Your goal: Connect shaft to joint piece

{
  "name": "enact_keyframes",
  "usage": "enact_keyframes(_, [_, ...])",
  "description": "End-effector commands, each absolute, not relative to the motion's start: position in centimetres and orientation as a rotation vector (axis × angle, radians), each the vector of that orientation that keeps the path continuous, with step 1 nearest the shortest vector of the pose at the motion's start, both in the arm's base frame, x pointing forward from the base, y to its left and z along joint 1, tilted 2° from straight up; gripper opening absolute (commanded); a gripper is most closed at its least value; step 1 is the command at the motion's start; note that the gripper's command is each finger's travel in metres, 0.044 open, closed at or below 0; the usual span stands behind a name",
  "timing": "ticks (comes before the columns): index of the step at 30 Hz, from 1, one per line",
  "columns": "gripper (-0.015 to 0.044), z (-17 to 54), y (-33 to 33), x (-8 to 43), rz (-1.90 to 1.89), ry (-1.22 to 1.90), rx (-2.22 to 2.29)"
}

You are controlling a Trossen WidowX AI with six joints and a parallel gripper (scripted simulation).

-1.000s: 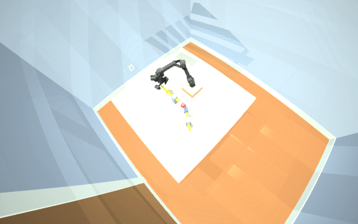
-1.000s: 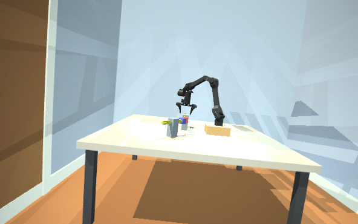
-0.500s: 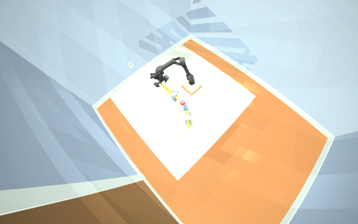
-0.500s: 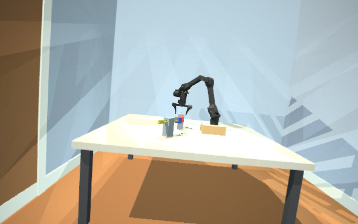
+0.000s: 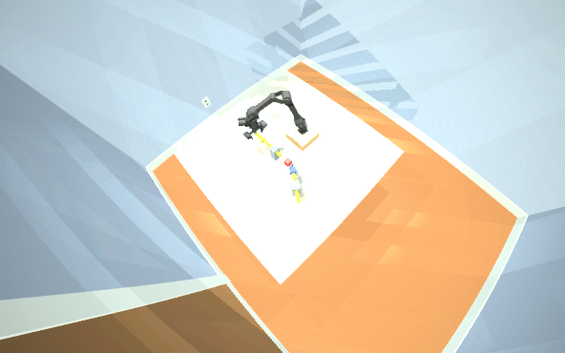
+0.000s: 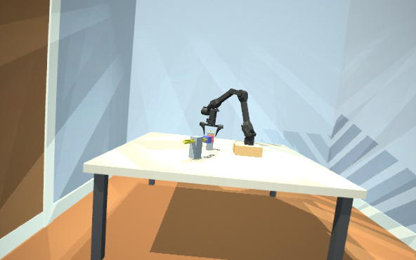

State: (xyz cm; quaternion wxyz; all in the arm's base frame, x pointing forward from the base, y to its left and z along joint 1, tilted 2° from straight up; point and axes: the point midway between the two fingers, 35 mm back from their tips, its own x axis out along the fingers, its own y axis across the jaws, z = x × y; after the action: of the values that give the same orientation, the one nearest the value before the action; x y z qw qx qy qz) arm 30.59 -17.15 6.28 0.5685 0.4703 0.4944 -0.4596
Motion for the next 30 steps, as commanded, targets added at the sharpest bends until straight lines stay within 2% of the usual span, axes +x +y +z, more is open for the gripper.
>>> enact_keyframes(1, [0.0361, 5.73, -16.99, 30.42, -1.084, 1.172, 1.110])
enact_keyframes(11, [0.0102, 5.73, -16.99, 30.42, -1.084, 1.172, 1.110])
enact_keyframes(22, [0.0102, 5.73, -16.99, 30.42, -1.084, 1.172, 1.110])
enact_keyframes(30, [0.0067, 5.71, -16.99, 30.43, -1.086, 1.174, 1.108])
